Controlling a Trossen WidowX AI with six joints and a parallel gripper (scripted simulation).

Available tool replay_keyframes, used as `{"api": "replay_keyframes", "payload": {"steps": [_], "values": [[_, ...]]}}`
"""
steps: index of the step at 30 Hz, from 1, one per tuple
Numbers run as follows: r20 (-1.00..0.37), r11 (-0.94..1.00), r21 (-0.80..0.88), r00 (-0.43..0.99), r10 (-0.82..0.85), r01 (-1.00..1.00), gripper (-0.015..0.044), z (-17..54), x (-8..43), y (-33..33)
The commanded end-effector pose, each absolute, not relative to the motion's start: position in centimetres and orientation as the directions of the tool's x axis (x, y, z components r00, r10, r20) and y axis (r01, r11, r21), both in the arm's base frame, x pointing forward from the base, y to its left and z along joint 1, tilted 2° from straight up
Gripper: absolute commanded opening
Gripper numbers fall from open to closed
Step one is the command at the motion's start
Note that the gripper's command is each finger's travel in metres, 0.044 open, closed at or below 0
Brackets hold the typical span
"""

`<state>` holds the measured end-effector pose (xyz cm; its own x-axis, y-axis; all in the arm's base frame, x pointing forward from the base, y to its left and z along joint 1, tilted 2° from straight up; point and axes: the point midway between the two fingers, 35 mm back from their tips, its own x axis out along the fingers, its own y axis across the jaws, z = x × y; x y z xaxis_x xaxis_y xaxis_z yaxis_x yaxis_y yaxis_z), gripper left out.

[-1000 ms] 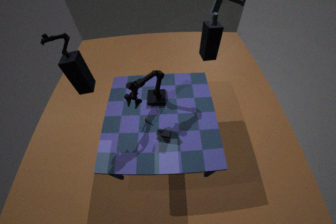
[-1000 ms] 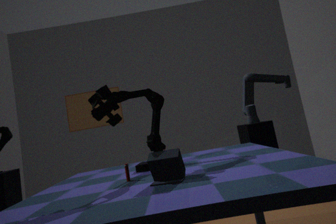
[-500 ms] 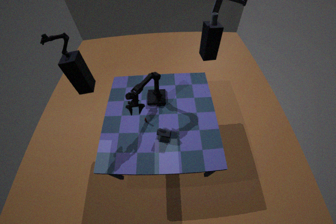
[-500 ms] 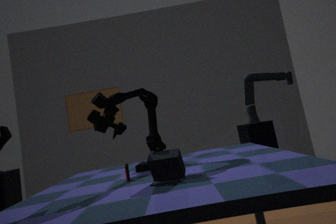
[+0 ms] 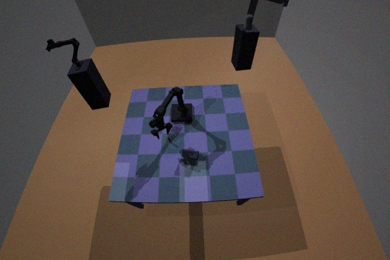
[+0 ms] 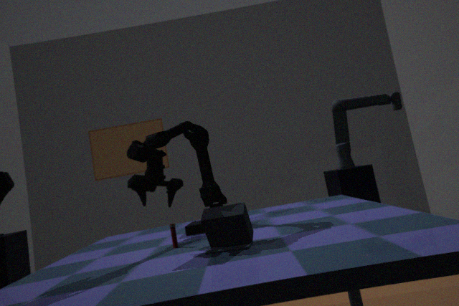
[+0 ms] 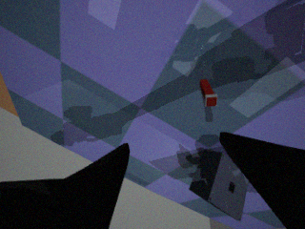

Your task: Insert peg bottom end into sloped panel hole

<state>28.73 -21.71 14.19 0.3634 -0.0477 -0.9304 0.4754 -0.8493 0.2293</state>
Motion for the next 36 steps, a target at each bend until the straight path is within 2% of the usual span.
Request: {"api": "replay_keyframes", "payload": {"steps": [1,11,36], "values": [[-0.967,-0.856,0.152,0.255,-0.024,0.495,0.044,12.5,28.5,-20.7],[-1.0,-0.848,-0.008,-0.014,0.001,0.529,0.044,9.6,27.3,-18.2],[-1.0,-0.848,-0.01,-0.018,0.001,0.53,0.044,6.5,27.4,-18.2]]}}
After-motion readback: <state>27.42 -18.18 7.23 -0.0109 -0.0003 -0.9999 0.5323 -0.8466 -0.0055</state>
